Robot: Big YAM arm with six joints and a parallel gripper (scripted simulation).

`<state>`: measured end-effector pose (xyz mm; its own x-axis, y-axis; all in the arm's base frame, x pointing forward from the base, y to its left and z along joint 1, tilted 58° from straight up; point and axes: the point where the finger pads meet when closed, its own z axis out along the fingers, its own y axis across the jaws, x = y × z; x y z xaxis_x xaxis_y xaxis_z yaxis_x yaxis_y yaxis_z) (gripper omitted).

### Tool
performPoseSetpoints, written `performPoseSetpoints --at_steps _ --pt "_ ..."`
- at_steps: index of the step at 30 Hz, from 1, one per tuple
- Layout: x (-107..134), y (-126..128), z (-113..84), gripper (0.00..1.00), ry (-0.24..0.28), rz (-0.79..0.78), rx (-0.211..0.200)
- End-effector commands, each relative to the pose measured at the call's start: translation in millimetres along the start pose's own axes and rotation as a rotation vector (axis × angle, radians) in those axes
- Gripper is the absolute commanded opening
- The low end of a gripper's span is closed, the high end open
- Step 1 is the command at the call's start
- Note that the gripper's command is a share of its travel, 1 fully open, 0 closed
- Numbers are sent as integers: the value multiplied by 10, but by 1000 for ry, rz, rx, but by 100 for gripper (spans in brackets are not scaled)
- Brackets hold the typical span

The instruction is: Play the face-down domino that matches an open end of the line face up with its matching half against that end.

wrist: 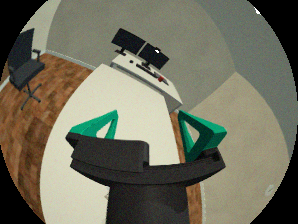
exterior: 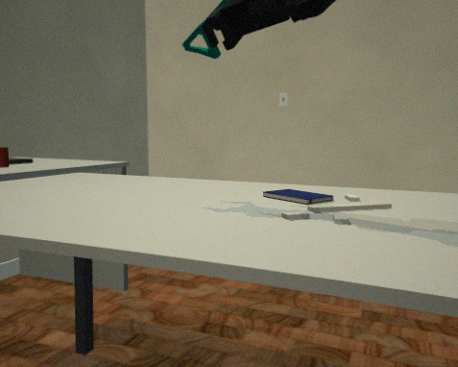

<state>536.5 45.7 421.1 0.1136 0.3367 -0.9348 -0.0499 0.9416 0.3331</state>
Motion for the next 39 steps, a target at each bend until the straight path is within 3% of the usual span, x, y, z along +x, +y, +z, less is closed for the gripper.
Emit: performPoseSetpoints --at_steps 1,8,9,18,25,26,35,39 --pt "-255 -55 18 100 -36 -5 12" --pt "-255 -55 18 100 -36 -5 12" --pt "-85 -16 1 100 -6 -12 4" --pt "-461 -105 18 100 14 -121 25" --pt "-461 -105 18 100 14 -121 25" --pt "-211 -76 12 100 46 -105 18" --pt "-457 -105 20 100 15 -121 25" --pt "-457 -105 20 100 15 -121 25"
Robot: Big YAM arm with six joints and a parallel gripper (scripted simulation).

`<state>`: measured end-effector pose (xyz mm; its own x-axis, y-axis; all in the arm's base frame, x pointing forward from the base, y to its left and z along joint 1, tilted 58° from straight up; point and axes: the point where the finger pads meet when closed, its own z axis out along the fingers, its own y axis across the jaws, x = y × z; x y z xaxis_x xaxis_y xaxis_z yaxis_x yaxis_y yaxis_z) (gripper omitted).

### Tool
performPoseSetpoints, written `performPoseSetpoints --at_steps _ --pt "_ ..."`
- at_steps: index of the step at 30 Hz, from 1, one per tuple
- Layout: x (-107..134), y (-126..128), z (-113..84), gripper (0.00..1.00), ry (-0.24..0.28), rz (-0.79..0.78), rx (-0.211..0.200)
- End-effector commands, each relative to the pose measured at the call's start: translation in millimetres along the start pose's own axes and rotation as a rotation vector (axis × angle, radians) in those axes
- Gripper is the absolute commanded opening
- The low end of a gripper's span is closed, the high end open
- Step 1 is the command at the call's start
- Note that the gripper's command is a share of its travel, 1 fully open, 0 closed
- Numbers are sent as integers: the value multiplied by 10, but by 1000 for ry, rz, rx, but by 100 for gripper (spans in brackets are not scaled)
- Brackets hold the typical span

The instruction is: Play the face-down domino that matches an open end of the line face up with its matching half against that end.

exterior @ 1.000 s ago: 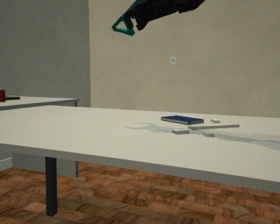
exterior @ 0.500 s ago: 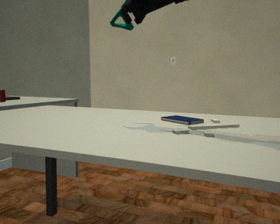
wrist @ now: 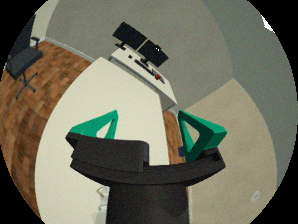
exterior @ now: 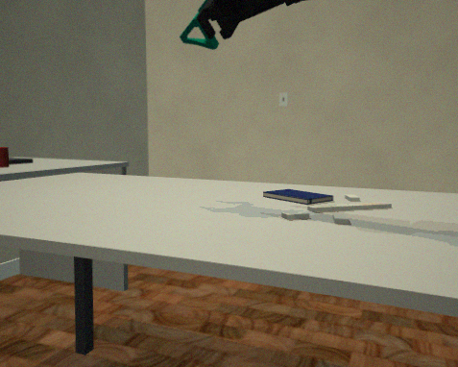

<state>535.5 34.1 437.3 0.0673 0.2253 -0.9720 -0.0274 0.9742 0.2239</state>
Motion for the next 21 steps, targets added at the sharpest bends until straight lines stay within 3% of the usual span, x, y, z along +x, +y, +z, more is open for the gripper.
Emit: performPoseSetpoints --at_steps 1,3,4,13,20,21 --pt "-258 -81 -2 100 -35 -5 15" --pt "-258 -81 -2 100 -35 -5 15" --pt "-64 -18 -4 100 -11 0 3" --pt "-263 -81 -3 100 -36 -5 15" --pt "-263 -81 -3 100 -36 -5 15" --pt "-84 -25 -9 100 -5 -13 4"
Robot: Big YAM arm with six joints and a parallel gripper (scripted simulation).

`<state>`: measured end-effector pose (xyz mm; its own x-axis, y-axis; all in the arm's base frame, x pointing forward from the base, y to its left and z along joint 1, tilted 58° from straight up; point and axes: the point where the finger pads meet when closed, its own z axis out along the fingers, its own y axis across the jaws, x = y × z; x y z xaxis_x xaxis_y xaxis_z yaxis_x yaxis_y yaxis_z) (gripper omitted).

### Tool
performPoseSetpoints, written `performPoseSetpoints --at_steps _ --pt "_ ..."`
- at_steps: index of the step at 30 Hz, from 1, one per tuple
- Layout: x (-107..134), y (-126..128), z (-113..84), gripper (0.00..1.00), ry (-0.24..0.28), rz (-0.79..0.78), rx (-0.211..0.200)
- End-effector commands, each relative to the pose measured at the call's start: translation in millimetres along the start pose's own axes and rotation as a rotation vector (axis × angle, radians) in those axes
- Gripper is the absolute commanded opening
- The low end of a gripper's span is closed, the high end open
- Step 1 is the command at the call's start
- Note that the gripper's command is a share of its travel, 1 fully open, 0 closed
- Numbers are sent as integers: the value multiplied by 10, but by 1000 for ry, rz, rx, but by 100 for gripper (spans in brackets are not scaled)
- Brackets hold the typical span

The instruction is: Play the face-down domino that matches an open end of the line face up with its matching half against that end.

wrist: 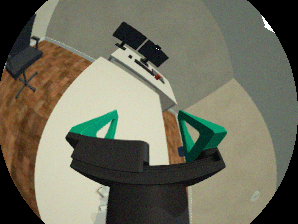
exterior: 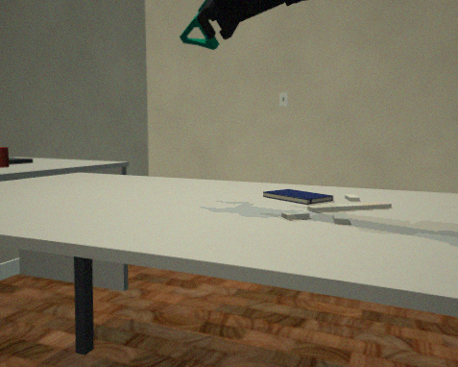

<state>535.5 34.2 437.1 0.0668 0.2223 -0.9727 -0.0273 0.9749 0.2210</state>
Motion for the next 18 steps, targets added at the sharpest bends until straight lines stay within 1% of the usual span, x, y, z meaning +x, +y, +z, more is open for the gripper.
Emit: performPoseSetpoints --at_steps 1,9,16,17,18 --pt "-127 -40 -14 100 -3 -21 7" --pt "-465 -154 -51 100 14 -114 24" --pt "-465 -154 -51 100 14 -114 24" --pt "-204 -100 -33 100 48 -99 13" --pt "-233 -106 -35 100 44 -101 14"
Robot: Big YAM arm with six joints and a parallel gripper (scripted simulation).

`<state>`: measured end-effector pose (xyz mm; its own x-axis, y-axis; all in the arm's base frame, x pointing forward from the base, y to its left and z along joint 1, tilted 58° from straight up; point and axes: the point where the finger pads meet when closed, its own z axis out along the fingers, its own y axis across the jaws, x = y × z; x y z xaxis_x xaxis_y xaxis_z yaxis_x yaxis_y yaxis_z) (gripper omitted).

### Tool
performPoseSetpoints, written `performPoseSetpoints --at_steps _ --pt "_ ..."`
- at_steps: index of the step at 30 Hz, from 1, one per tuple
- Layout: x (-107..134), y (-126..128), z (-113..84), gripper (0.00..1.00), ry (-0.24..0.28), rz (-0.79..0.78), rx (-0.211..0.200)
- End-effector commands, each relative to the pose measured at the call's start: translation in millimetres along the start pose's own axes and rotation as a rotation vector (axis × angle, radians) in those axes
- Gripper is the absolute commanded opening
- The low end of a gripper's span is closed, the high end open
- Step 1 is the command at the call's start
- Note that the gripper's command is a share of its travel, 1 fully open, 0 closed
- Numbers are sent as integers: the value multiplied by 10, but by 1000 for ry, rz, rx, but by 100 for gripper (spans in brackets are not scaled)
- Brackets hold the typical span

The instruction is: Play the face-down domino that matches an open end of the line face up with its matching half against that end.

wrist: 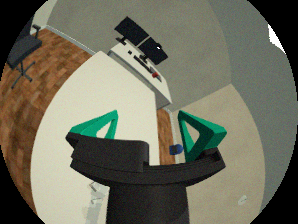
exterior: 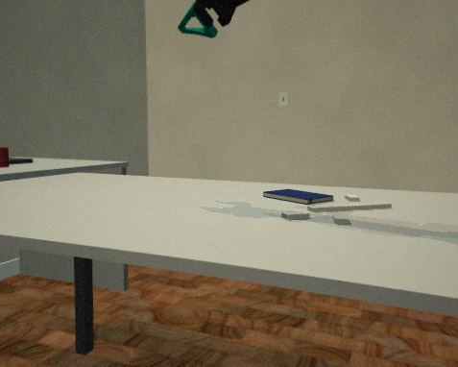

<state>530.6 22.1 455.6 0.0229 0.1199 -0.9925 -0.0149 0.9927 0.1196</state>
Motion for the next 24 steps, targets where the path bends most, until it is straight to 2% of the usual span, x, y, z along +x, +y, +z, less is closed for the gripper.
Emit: performPoseSetpoints --at_steps 1,8,15,16,24 --pt "-48 -42 -1 100 -5 1 8" --pt "-242 -104 -23 100 -30 -11 17" --pt "-242 -104 -23 100 -30 -11 17" --pt "-48 -22 -9 100 -6 -7 3" --pt "-224 -95 -22 100 -28 -10 16"
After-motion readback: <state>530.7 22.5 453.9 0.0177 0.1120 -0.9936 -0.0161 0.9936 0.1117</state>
